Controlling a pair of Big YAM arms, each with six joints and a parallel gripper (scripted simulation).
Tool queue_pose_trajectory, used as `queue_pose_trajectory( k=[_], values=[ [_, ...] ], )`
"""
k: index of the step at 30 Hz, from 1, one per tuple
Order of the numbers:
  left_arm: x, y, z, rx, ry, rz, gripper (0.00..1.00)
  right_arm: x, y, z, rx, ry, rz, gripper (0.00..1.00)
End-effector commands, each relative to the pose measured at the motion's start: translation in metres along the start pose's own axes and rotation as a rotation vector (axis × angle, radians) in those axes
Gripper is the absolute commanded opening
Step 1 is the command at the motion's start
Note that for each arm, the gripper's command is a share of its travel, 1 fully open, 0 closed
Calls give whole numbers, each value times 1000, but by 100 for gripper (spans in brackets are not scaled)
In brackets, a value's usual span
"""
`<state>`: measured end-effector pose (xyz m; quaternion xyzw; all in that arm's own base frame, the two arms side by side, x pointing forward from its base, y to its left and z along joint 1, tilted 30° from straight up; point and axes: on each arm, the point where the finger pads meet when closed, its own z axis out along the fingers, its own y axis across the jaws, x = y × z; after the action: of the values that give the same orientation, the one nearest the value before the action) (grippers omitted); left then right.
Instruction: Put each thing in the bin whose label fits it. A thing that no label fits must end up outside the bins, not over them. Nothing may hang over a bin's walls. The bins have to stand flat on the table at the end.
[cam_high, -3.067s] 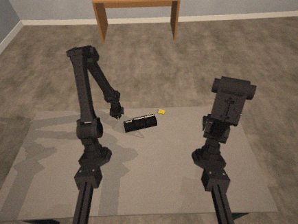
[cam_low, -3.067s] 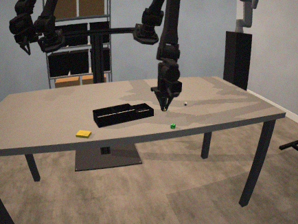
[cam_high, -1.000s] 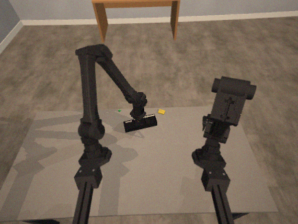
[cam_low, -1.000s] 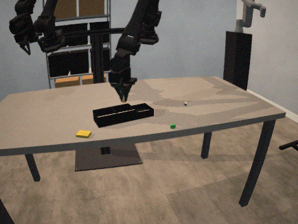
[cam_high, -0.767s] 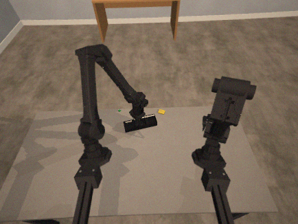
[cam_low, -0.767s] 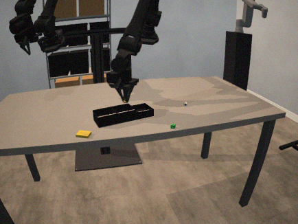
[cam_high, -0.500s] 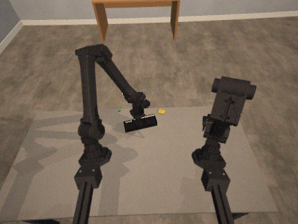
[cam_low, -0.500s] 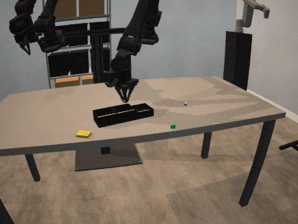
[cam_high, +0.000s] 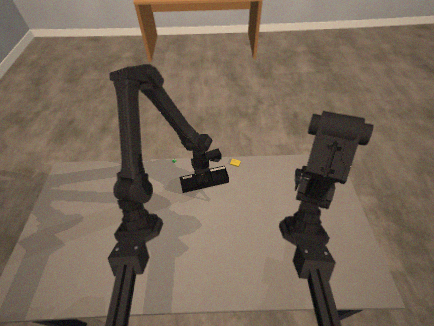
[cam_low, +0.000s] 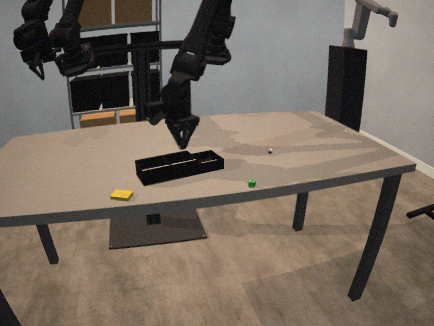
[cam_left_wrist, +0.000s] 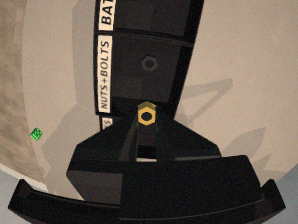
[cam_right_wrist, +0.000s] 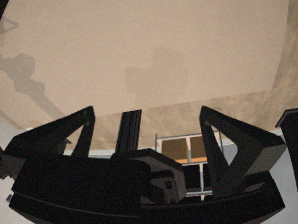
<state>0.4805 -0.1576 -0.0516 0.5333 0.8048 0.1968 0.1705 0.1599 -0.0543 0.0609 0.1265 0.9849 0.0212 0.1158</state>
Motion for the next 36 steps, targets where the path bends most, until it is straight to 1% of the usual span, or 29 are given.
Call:
queue_pose_trajectory(
  k=[1,17,19,20,23,25,26,29,36],
  values=[
    [-11,1,2,-8,-23,126,11,-4,-2,-2,4,-25,13,100],
    [-2,10,3,-11,-13,108,11,-4,-2,-2,4,-25,13,100],
    [-5,6,-2,-8,-15,110,11,-4,-2,-2,4,-25,13,100],
    [-3,10,8,-10,-12,107,11,-4,-2,-2,4,-25,13,100],
    [-2,10,14,-10,-11,108,11,-4,-2,-2,4,-25,13,100],
    [-2,10,14,-10,-11,108,11,-4,-2,-2,4,-25,13,100],
    [-3,1,15,-1,-11,122,11,-4,-2,-2,4,-25,13,100],
    [-2,10,23,-9,-10,108,11,-4,-2,-2,4,-25,13,100],
    [-4,7,36,-8,-13,114,11,-4,-2,-2,4,-25,13,100]
  ],
)
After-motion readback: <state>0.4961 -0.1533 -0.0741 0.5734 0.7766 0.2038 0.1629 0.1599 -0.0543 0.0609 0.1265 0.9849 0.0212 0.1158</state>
